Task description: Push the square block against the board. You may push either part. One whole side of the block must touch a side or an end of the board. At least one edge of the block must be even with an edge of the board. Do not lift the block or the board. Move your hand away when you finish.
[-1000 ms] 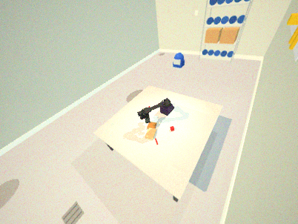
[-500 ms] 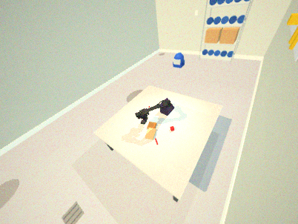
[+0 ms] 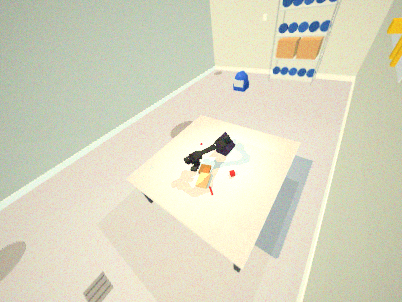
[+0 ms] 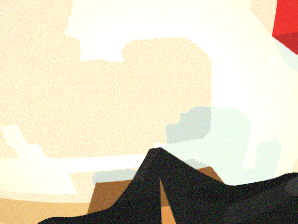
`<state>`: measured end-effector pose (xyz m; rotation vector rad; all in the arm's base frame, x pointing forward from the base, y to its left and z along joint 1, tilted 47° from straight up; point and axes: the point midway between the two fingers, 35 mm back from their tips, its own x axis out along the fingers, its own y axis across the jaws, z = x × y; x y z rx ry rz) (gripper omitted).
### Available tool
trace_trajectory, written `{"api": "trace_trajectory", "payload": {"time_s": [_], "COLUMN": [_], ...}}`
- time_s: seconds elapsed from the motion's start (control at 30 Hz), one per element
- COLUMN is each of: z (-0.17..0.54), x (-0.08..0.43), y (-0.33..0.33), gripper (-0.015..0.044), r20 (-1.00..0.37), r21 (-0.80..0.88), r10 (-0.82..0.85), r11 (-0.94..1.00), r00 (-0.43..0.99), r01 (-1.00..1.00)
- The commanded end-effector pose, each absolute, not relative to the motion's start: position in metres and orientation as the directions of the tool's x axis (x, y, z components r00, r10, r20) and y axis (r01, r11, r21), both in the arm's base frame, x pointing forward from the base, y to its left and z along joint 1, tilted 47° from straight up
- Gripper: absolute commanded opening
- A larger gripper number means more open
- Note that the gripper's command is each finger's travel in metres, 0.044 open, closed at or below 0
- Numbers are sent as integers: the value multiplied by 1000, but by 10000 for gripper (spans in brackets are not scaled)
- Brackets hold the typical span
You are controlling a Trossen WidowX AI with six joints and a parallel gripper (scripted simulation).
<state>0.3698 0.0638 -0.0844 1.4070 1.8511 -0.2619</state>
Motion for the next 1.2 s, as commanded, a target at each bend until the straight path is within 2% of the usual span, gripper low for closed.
{"api": "trace_trajectory", "payload": {"time_s": [0.0,1.17], "z": [-83,-59], "x": [369,355], "y": [66,86], "gripper": [0,0], "r20": [-680,-680], "r21": [284,283], "r10": [729,730], "r11": [356,356], "r00": [-75,-76], "r01": [890,891]}}
